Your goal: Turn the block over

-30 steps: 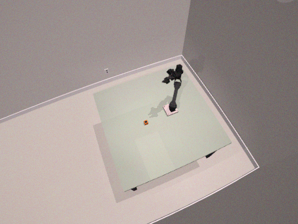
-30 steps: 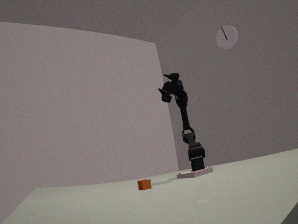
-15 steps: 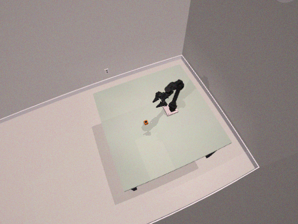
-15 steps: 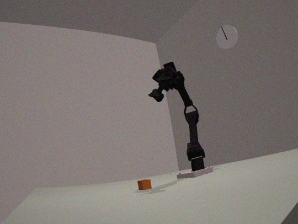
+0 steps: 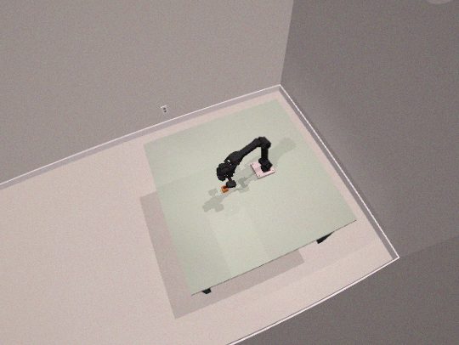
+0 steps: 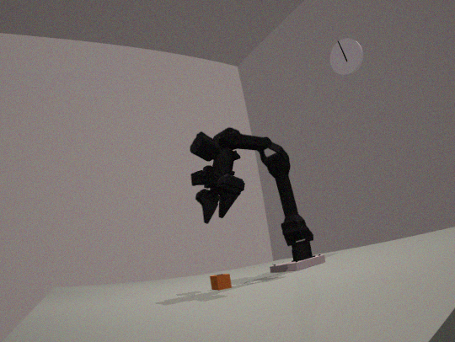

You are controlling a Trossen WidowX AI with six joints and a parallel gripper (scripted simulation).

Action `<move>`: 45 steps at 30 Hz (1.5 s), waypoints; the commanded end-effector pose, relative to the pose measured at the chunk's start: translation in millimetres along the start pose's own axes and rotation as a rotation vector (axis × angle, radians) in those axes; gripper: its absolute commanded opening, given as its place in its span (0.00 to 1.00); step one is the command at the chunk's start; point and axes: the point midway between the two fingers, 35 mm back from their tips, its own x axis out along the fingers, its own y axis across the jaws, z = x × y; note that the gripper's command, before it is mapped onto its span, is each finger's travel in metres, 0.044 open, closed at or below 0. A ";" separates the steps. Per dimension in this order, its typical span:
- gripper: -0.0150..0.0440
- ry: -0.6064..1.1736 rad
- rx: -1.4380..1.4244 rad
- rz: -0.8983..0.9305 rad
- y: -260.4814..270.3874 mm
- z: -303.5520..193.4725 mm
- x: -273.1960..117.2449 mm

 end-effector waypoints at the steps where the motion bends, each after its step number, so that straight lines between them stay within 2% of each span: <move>1: 1.00 0.244 -0.032 -0.002 -19.1 -18.8 58.8; 4: 1.00 0.334 -0.039 0.004 -25.4 -28.0 77.8; 9: 1.00 0.333 -0.039 0.004 -25.7 -28.5 80.7; 13: 1.00 0.333 -0.039 0.003 -29.3 -35.4 112.2; 45: 1.00 0.333 -0.039 0.004 -26.7 -50.6 156.4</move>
